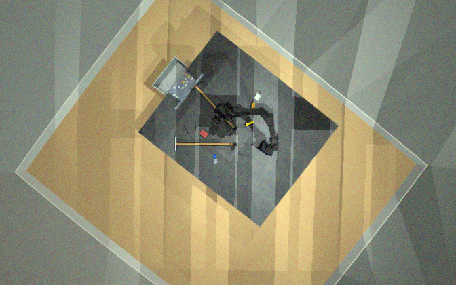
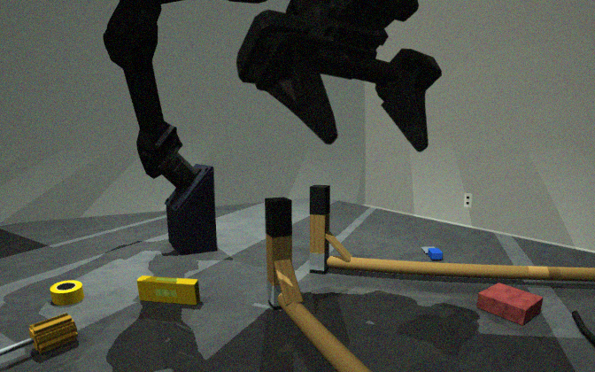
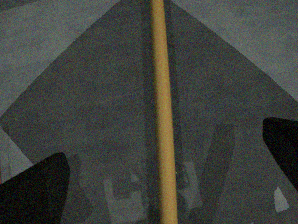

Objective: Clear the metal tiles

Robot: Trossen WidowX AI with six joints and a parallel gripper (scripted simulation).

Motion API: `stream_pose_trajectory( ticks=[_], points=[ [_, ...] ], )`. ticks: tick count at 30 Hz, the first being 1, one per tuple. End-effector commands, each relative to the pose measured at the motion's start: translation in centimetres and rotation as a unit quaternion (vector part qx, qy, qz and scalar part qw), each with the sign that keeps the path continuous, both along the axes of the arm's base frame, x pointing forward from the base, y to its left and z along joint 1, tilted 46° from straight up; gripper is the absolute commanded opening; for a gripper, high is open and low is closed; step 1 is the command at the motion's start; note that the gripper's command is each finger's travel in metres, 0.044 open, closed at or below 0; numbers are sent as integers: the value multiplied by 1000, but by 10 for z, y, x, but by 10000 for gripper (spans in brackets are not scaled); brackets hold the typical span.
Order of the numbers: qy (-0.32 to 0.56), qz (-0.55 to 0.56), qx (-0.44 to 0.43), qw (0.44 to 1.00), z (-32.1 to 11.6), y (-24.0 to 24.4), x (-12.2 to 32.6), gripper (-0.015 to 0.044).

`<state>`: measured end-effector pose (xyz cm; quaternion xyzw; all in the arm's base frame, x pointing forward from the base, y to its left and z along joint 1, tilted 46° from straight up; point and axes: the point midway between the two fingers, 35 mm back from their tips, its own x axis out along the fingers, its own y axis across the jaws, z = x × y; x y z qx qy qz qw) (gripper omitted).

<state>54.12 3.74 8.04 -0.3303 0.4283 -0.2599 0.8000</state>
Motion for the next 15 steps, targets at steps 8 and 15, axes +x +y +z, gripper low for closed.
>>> stream_pose_trajectory(
  ticks=[8,15],
  points=[
    [-30,47,-16,998,21,40,-17,440],
    [-49,74,-23,996,33,62,-30,440]
  ],
)
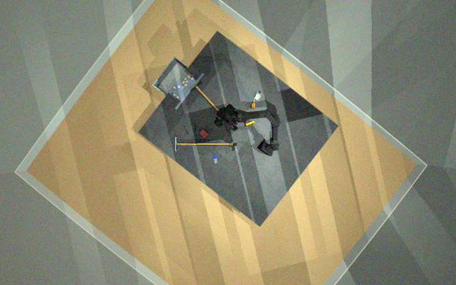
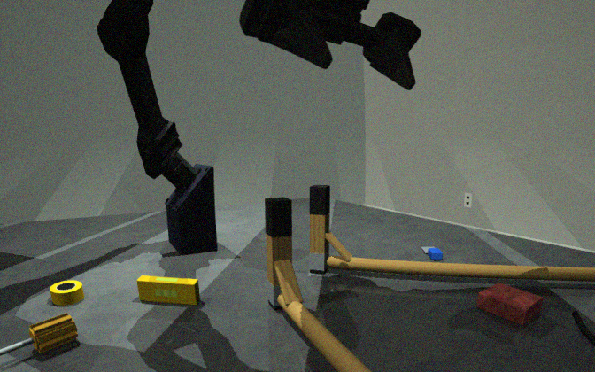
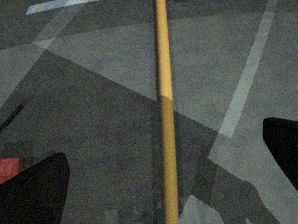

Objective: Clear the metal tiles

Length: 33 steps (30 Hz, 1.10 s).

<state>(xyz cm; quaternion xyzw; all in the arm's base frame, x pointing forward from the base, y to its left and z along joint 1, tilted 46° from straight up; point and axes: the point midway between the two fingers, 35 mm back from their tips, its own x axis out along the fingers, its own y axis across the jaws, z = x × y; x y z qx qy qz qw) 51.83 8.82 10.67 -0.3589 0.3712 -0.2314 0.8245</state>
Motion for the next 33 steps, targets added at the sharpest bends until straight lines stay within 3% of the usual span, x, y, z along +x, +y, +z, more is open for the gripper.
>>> stream_pose_trajectory(
  ticks=[1,33],
  points=[
    [-12,17,-6,1000,8,14,-9,440],
    [-97,127,-23,987,52,89,-92,440]
  ],
)
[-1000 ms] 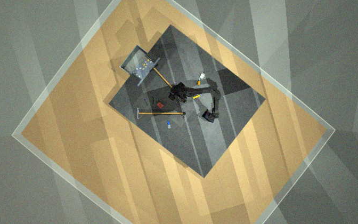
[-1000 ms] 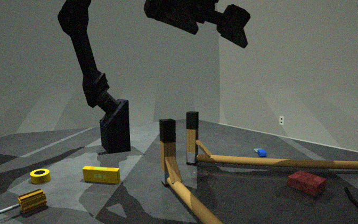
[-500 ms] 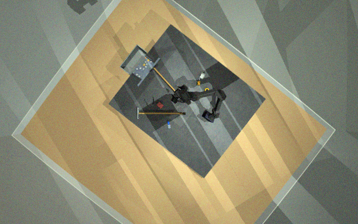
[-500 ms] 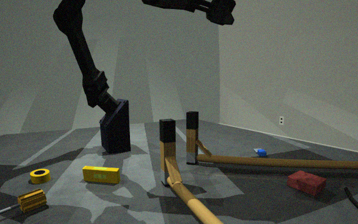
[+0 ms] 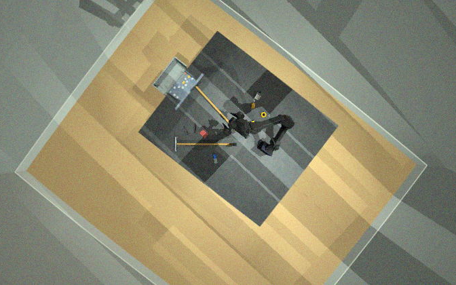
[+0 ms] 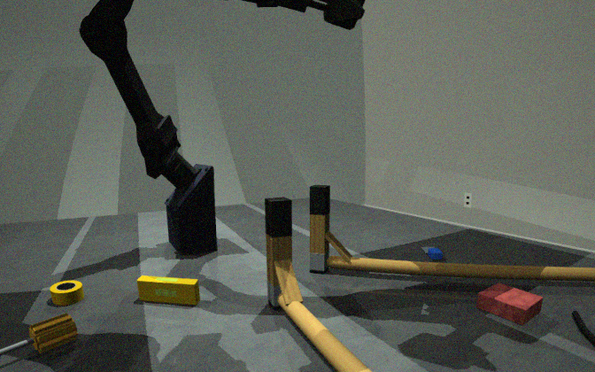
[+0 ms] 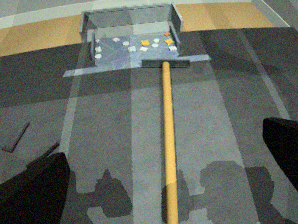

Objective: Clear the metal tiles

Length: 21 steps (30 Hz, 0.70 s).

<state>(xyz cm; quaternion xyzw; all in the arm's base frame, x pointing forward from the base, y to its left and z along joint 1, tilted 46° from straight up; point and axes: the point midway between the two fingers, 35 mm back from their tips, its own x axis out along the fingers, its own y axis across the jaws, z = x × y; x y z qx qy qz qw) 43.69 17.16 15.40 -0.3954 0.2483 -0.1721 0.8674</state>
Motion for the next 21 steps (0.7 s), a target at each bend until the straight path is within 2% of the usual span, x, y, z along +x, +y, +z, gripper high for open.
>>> stream_pose_trajectory(
  ticks=[1,21],
  points=[
    [-12,14,-2,1000,5,8,-13,440],
    [-61,73,0,995,23,30,-76,440]
  ],
)
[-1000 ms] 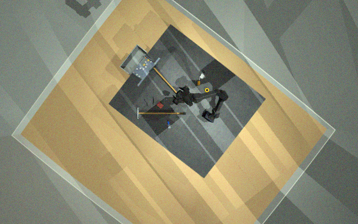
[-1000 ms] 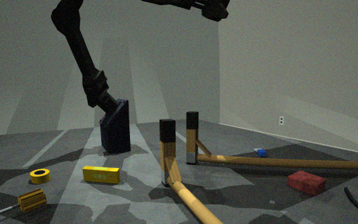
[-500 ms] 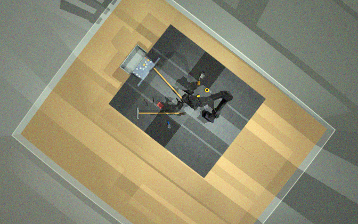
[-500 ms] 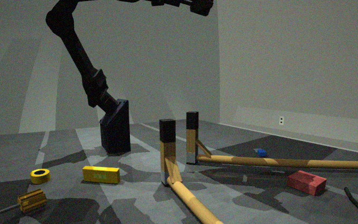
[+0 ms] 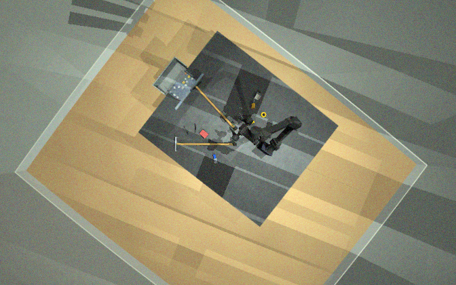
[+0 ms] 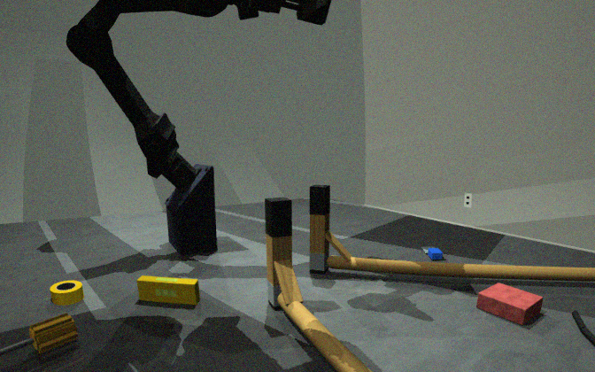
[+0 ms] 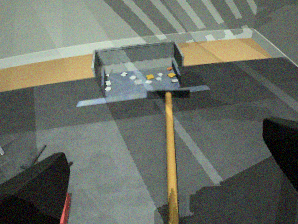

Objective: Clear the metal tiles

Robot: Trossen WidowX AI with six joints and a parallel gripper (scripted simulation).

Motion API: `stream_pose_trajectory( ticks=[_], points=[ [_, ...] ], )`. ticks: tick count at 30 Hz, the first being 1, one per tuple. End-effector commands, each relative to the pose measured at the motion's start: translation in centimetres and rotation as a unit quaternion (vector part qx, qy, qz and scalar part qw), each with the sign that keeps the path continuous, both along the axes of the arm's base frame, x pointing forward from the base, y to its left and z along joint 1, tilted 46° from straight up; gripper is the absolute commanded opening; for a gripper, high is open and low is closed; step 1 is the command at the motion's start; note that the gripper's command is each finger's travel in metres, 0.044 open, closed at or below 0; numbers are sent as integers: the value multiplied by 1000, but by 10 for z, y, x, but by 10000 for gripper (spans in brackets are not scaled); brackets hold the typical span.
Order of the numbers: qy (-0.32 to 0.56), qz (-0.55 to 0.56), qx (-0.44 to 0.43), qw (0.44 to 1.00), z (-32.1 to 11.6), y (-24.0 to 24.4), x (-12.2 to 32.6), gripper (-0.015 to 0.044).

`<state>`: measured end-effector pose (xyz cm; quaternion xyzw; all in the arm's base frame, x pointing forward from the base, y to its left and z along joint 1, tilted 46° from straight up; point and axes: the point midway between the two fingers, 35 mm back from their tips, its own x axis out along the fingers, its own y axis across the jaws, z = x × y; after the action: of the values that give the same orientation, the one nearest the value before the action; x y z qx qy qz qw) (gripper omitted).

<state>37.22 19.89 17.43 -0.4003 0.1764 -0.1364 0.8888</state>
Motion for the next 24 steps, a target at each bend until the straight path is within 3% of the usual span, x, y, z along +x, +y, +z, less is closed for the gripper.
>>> stream_pose_trajectory(
  ticks=[1,24],
  points=[
    [-11,12,0,1000,3,3,-14,440],
    [-62,71,18,995,13,5,-86,440]
  ],
)
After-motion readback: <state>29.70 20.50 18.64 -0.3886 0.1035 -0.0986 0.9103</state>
